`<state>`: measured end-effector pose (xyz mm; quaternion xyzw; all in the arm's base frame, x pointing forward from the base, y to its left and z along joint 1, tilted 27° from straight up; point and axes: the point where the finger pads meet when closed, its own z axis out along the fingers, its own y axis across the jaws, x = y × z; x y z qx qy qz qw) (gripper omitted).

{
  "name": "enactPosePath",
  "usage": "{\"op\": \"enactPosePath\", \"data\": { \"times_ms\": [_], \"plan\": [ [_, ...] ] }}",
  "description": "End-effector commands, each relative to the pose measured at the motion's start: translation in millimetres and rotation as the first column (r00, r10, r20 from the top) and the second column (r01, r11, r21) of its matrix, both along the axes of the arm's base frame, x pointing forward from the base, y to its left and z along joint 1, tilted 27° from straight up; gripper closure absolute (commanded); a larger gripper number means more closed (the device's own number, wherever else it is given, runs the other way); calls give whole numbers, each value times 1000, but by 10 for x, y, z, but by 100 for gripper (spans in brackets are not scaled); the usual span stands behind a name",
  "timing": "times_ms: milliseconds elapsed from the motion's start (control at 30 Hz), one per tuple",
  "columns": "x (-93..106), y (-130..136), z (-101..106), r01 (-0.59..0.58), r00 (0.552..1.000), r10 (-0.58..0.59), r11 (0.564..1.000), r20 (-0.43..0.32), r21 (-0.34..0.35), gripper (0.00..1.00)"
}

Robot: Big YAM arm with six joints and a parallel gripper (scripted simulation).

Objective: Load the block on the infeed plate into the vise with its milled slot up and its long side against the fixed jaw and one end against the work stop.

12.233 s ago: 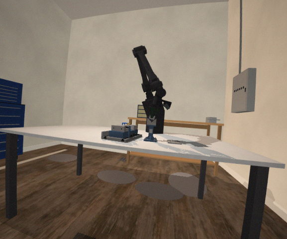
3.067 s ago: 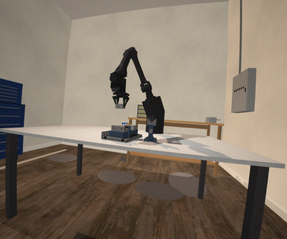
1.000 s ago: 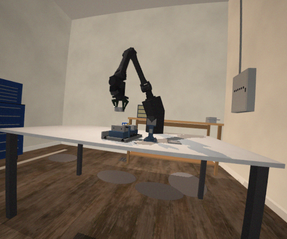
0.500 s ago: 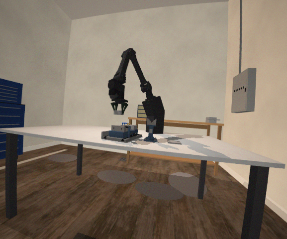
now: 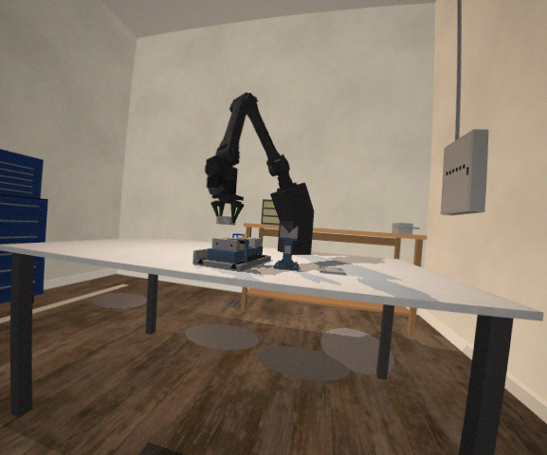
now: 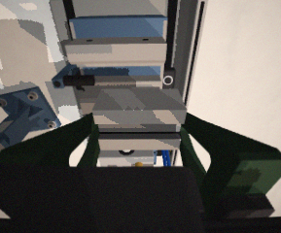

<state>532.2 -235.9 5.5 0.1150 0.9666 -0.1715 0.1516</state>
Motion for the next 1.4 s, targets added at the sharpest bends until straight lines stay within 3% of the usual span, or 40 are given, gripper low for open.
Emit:
{"op": "enactPosePath", "data": {
  "times_ms": [0, 600, 1367],
  "plan": [
    [190, -86, 40, -12, 999, 13, 1000, 32, -13, 100],
    [225, -127, -73, -14, 999, 14, 1000, 31, -13, 100],
    [226, -144, -54, -11, 999, 11, 1000, 35, -15, 100]
  ]
}}
